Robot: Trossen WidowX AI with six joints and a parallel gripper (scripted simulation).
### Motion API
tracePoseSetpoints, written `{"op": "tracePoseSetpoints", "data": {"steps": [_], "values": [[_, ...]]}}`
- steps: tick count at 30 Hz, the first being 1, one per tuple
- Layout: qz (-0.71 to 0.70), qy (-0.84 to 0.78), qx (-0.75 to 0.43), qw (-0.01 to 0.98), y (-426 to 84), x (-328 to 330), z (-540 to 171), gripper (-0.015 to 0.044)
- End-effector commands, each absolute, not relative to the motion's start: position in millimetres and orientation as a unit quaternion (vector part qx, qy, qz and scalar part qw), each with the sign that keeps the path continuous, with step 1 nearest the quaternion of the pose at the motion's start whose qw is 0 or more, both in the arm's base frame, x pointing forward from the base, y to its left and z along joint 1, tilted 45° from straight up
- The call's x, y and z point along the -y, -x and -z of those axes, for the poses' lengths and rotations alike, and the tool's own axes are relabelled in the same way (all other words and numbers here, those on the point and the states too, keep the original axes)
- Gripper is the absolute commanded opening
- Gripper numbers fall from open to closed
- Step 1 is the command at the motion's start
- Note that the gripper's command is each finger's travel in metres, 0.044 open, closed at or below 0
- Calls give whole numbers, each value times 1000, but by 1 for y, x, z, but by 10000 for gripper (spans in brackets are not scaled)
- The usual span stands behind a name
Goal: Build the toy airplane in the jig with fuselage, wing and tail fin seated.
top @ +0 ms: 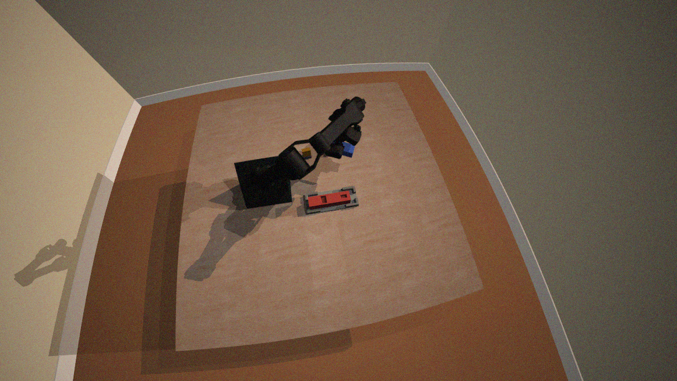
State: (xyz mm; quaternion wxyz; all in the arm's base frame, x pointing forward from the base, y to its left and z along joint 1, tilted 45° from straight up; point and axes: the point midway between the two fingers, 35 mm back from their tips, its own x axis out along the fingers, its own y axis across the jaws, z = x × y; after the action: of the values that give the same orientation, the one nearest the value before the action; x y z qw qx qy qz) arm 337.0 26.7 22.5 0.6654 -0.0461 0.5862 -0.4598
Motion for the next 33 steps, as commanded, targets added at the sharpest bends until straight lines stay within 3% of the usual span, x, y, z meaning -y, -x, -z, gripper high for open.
{"op": "tracePoseSetpoints", "data": {"steps": [1, 33], "values": [[480, 23, -567, 669, -334, -15, -33, 0], [613, -152, -419, 652, -285, 59, -87, 0]]}}
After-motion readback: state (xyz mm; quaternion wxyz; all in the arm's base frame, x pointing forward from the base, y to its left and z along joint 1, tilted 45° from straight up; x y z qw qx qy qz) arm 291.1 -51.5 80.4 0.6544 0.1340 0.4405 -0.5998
